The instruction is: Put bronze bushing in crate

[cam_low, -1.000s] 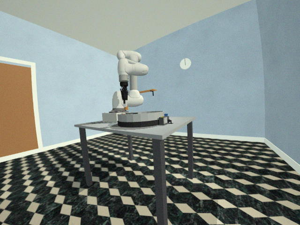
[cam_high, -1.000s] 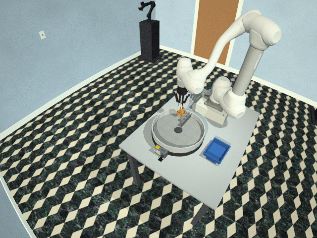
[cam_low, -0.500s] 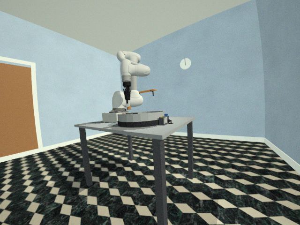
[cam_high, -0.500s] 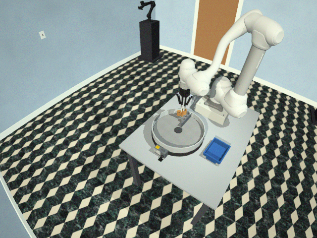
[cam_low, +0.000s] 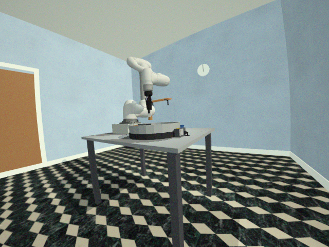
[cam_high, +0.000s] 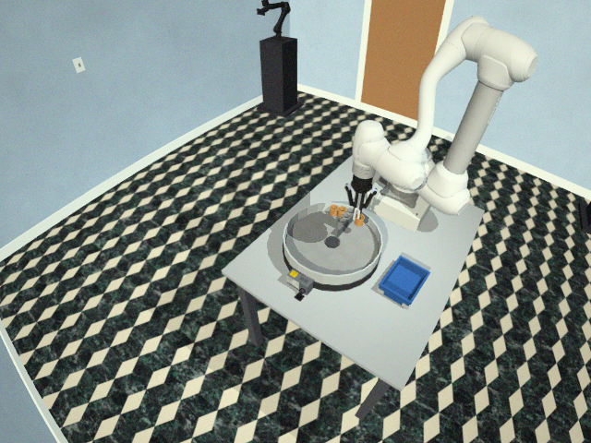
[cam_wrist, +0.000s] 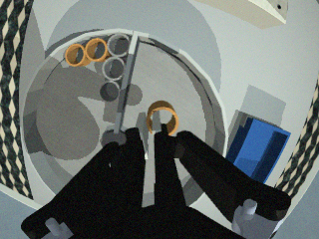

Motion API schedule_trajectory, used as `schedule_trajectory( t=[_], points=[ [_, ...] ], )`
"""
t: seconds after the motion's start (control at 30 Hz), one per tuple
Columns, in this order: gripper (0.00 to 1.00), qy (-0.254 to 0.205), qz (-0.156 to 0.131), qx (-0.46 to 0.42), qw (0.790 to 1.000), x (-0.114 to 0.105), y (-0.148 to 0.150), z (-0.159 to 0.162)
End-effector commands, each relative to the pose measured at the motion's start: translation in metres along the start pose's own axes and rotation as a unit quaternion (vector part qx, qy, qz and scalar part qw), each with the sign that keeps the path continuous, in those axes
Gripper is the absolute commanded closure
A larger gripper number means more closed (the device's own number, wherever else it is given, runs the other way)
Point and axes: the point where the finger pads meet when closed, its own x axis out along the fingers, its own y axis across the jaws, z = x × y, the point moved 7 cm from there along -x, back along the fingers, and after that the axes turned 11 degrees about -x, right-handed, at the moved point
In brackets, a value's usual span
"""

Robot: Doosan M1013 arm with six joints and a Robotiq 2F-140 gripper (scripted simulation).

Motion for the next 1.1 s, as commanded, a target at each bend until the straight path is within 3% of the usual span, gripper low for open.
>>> schedule_trajectory(
  t=[0.0,0.2,0.27,0.73,1.07],
  points=[
    [1.00,0.001,-0.001,0.001,1.000,0.000,0.025,0.031],
    [1.00,0.001,-0.001,0.001,1.000,0.000,0.065,0.077],
    [1.00,0.001,-0.001,0.001,1.000,0.000,0.065,0.077],
    [1.00,0.001,-0.001,0.001,1.000,0.000,0.158,0.186],
    [1.00,0.001,-0.001,0.001,1.000,0.000,0.186,0.217]
  ],
)
